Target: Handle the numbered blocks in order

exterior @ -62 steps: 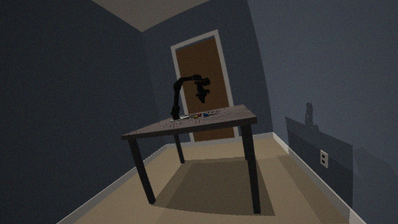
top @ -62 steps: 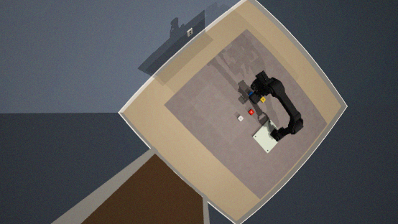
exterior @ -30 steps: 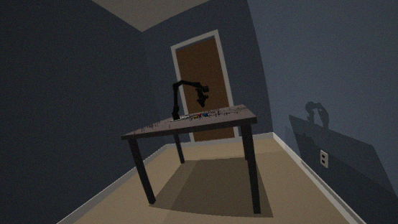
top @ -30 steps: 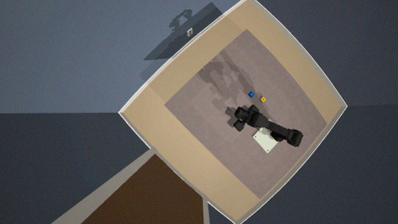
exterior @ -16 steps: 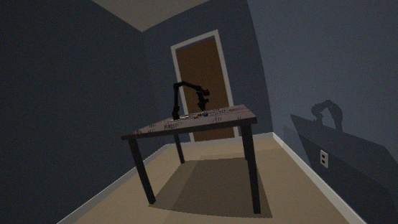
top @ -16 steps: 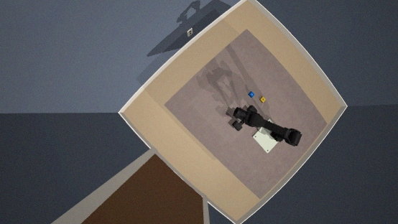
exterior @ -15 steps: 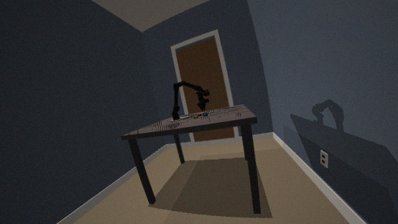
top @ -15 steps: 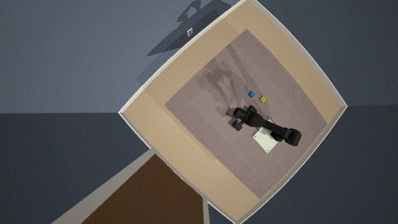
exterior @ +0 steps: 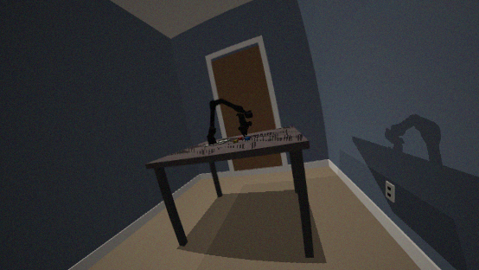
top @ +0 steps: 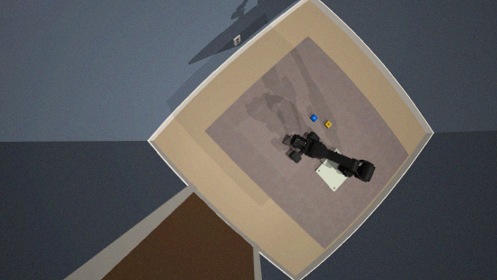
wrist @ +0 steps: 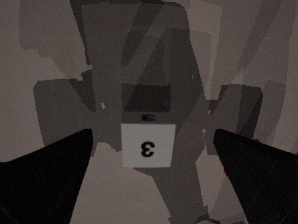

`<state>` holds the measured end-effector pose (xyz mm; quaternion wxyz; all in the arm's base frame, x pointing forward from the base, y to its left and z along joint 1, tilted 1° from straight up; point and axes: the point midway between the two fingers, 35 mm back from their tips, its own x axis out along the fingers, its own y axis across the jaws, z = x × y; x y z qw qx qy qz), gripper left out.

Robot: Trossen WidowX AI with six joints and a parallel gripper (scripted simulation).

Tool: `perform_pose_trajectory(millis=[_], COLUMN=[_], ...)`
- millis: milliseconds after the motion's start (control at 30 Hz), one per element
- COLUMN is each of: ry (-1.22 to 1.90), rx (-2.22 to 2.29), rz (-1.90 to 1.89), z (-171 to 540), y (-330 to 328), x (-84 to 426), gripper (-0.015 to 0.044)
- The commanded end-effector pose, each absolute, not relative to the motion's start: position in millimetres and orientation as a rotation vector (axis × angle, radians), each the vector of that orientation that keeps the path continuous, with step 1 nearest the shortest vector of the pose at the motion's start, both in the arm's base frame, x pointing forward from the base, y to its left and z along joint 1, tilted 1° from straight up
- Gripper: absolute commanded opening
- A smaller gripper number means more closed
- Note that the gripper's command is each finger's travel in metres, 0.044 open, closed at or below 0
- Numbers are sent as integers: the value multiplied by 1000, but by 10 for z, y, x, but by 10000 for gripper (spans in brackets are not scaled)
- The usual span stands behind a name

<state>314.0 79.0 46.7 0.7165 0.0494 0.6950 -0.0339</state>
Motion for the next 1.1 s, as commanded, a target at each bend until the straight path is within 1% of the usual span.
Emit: perform_pose_trajectory(millis=[0,300,333,1067], ry=[1552,1552,1552,1552], rx=[110,110,110,110], rz=[-82,-82,-82,-82], z=[399,399,399,399], y=[785,785,785,785], x=[3114,3114,3114,3114], gripper=[374,137,120,120])
